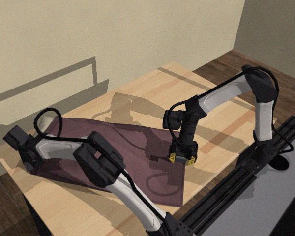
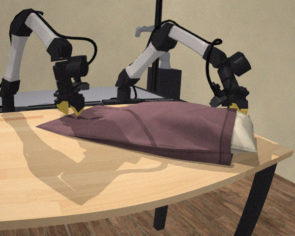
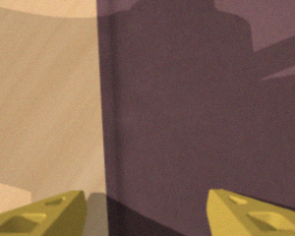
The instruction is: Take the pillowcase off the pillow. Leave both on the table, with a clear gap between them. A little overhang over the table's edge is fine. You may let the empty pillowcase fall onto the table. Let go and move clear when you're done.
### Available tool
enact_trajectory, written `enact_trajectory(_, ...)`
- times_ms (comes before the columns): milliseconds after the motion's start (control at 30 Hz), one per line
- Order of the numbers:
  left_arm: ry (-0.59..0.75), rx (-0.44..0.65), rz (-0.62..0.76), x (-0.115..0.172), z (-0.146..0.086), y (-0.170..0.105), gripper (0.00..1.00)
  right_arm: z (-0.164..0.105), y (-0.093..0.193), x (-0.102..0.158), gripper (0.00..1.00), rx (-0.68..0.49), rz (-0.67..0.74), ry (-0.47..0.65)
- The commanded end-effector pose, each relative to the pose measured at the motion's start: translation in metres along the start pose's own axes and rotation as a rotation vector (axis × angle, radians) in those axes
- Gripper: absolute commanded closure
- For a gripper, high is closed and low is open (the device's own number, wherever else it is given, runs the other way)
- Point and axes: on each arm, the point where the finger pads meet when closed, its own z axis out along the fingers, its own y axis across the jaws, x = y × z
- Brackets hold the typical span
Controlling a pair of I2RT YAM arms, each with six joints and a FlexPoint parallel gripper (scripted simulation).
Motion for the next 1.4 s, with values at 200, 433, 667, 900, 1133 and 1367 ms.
enact_trajectory(200, -0.016, 0.056, -0.008, -0.004, 0.007, -0.017, 1.0, 0.014, 0.023, 0.016, 0.4, -0.086, 0.03, 0.055)
enact_trajectory(433, -0.016, 0.056, -0.008, -0.004, 0.007, -0.017, 1.0, 0.015, 0.023, 0.018, 0.44, -0.085, 0.049, 0.055)
enact_trajectory(667, -0.012, 0.047, -0.006, -0.003, 0.007, -0.014, 1.0, 0.017, 0.016, 0.016, 0.52, -0.053, 0.025, 0.049)
enact_trajectory(900, -0.008, 0.039, -0.003, -0.002, 0.007, -0.012, 1.0, 0.017, 0.016, 0.016, 0.61, -0.053, 0.025, 0.049)
enact_trajectory(1133, -0.005, 0.033, -0.002, -0.002, 0.005, -0.01, 1.0, 0.017, 0.024, 0.017, 0.69, -0.086, 0.036, 0.054)
enact_trajectory(1367, 0.002, 0.018, 0.003, 0.0, 0.003, -0.005, 1.0, 0.016, 0.026, 0.017, 0.77, -0.093, 0.038, 0.055)
